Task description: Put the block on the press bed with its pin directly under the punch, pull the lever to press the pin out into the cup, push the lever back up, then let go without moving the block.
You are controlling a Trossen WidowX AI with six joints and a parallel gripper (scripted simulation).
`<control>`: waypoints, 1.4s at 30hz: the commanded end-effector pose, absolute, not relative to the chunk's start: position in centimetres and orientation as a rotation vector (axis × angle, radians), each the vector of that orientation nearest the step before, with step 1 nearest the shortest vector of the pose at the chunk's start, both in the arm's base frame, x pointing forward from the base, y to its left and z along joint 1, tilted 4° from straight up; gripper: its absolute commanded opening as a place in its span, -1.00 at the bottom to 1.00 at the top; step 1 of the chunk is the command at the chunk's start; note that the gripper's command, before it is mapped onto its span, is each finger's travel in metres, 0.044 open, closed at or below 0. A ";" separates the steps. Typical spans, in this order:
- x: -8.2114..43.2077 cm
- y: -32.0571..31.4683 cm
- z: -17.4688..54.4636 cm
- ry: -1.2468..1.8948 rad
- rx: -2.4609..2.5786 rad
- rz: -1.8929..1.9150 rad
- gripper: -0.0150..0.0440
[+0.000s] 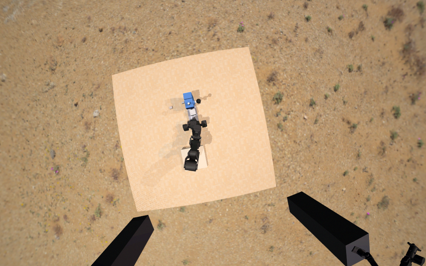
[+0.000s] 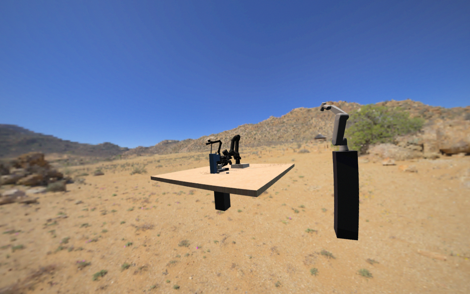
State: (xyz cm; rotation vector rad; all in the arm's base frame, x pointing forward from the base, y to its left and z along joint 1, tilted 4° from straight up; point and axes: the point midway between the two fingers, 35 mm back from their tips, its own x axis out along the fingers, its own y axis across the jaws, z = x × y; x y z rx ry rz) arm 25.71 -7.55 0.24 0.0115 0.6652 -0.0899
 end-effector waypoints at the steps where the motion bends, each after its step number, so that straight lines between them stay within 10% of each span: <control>1: 26.3 -7.7 0.2 0.668 0.013 -0.095 -0.39; 42: 32.3 -8.4 -0.3 0.597 0.010 -0.095 -0.39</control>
